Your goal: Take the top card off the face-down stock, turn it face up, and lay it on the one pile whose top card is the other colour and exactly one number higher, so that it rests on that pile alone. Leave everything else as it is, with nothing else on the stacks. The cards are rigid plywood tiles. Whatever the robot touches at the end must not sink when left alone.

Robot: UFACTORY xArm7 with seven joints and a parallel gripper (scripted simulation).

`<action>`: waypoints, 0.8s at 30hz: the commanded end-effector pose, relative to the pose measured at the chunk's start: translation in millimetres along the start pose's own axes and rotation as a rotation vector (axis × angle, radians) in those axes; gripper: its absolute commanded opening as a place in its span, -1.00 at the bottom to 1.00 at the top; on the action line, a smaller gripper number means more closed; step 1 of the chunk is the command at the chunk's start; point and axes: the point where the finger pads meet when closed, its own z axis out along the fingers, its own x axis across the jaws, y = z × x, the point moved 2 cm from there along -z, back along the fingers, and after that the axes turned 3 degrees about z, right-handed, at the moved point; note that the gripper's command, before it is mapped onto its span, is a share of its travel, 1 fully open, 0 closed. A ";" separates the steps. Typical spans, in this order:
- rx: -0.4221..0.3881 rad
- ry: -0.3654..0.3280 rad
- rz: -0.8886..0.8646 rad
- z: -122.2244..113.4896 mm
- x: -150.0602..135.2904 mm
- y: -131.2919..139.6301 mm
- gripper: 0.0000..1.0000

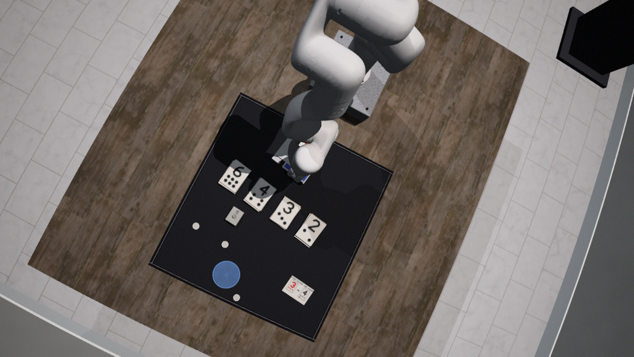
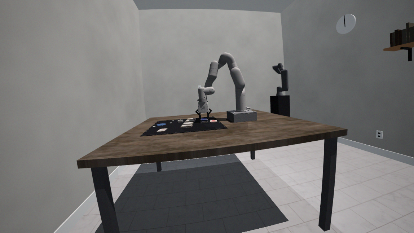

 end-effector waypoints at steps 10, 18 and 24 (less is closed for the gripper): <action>0.000 -0.004 0.006 -1.0 -2.5 -12.0 0.48; 0.000 -0.004 0.010 -1.0 -3.3 -20.2 0.48; 0.000 -0.004 0.012 -1.0 -3.6 -23.9 0.48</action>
